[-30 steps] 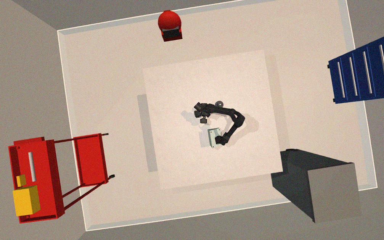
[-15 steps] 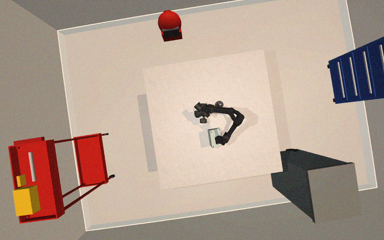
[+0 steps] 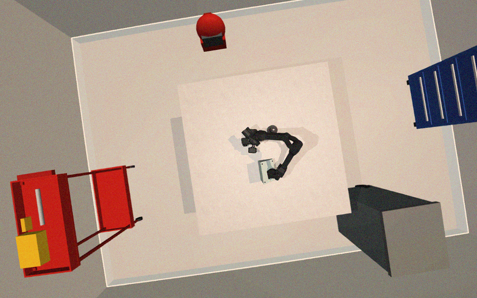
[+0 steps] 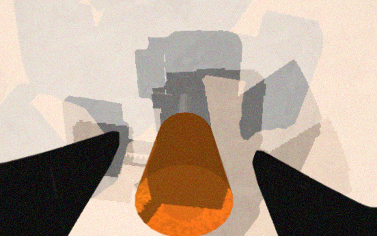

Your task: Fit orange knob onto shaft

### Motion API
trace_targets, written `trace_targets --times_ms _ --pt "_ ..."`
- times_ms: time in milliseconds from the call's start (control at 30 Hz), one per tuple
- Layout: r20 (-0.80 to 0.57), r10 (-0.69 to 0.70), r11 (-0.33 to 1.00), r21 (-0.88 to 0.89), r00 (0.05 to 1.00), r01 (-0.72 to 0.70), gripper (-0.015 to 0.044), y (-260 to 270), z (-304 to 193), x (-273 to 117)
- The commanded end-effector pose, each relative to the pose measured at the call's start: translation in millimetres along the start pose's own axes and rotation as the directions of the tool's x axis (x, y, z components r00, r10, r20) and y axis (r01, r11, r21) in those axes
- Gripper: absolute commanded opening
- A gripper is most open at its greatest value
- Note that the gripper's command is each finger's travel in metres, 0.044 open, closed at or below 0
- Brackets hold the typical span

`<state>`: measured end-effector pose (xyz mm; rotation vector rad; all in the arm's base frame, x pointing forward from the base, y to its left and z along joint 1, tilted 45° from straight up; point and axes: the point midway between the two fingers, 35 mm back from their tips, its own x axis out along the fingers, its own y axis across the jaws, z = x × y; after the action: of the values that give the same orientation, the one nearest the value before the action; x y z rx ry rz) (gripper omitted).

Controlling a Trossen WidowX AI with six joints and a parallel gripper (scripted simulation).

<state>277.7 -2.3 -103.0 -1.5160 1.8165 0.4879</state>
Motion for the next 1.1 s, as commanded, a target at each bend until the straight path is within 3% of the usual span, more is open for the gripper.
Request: trace_targets --times_ms 0,33,367,600,767,1067 --pt "-0.008 0.001 1.0 -0.006 1.0 -0.001 0.044 2 -2 7" --pt "-0.008 0.001 1.0 -0.006 1.0 -0.001 0.044 2 -2 7" --pt "-0.008 0.001 1.0 -0.006 1.0 -0.001 0.0177 2 -2 7" --pt "-0.008 0.001 1.0 -0.006 1.0 -0.001 0.0131 2 -2 7" --pt "-0.003 0.001 1.0 -0.006 1.0 -0.001 0.0 -1 3 -8" --pt "0.005 0.002 1.0 -0.008 1.0 -0.002 0.0 -4 13 -67"
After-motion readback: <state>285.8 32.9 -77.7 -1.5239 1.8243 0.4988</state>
